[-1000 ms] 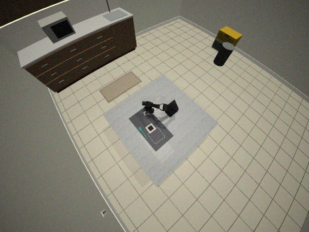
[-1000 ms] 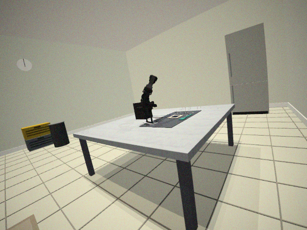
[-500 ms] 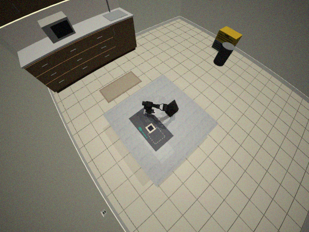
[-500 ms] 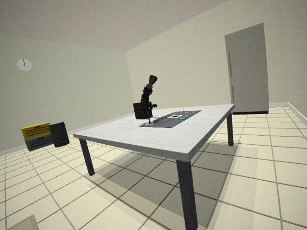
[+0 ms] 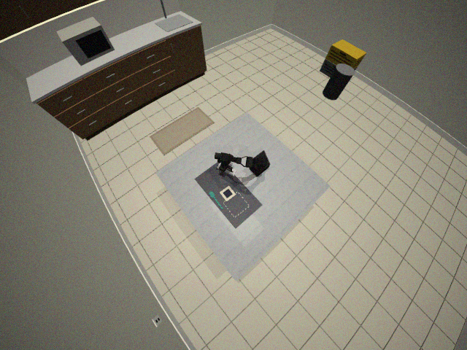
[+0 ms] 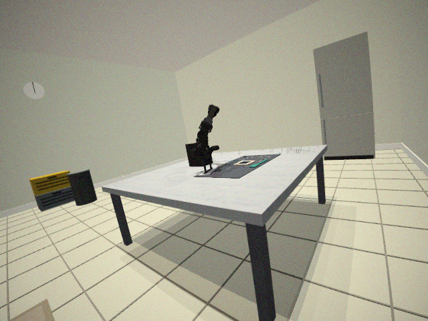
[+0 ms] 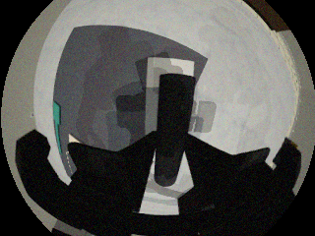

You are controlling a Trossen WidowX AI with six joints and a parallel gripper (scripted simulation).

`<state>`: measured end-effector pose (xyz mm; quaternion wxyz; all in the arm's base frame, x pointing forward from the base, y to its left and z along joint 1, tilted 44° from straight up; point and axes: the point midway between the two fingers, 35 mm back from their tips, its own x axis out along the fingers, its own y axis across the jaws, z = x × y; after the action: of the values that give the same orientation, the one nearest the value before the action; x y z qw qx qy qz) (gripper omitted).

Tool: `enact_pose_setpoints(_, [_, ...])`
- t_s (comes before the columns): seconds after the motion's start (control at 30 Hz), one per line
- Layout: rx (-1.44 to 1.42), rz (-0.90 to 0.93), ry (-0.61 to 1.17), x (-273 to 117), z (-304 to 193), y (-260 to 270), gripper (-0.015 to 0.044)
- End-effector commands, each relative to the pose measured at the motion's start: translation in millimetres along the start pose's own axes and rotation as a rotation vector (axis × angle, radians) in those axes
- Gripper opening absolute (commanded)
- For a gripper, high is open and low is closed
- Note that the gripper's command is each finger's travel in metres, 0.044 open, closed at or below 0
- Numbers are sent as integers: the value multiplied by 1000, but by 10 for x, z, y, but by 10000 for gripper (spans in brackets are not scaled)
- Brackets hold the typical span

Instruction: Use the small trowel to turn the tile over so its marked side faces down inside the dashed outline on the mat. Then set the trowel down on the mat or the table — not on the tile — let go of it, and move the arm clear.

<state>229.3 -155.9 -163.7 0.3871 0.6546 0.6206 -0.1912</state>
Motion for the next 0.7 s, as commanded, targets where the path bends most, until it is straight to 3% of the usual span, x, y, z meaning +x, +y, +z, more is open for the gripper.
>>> enact_pose_setpoints(0.0, [35,1,4,3,-7,0,130])
enact_pose_setpoints(0.03, [35,1,4,3,-7,0,130])
enact_pose_setpoints(0.23, [35,1,4,3,-7,0,270])
enact_pose_setpoints(0.67, [35,1,4,3,-7,0,270])
